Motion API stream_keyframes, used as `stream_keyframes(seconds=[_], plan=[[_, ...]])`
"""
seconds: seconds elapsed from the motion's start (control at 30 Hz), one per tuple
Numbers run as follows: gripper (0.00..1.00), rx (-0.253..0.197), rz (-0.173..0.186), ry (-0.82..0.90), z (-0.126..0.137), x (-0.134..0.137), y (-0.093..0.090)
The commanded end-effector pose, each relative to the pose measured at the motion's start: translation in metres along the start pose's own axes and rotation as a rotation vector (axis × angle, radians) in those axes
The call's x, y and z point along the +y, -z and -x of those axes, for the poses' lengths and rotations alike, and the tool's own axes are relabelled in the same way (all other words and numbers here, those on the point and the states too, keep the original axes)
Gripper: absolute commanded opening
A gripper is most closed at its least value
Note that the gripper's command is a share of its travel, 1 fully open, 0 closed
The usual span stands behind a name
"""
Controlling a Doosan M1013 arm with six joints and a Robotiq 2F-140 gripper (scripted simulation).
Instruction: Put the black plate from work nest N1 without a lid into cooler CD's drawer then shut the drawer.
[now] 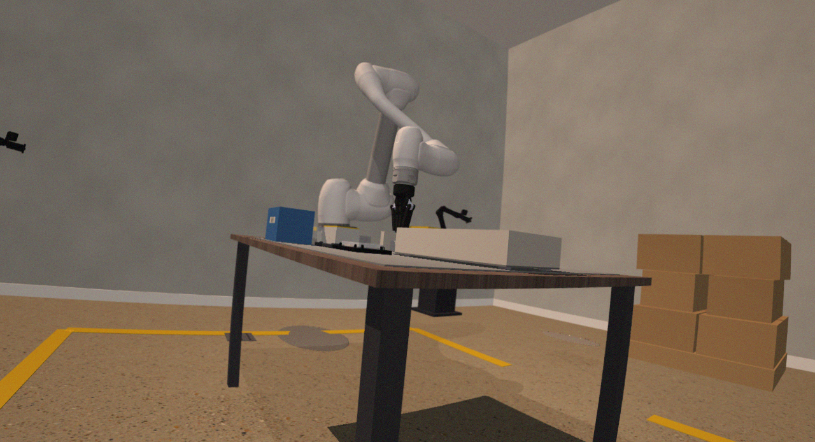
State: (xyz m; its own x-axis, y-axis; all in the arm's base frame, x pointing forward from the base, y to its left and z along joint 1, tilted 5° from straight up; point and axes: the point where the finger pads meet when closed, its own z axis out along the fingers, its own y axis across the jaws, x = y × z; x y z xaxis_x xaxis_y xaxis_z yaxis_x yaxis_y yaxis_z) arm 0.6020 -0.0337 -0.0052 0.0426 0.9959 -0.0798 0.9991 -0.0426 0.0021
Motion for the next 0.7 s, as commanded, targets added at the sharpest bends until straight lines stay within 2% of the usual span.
stream_keyframes(seconds=[0.0, 0.67], plan=[[0.00, 0.000, 0.000, 0.000, 0.000, 0.003, 0.000], [0.00, 0.000, 0.000, 0.000, 0.000, 0.025, 0.000]])
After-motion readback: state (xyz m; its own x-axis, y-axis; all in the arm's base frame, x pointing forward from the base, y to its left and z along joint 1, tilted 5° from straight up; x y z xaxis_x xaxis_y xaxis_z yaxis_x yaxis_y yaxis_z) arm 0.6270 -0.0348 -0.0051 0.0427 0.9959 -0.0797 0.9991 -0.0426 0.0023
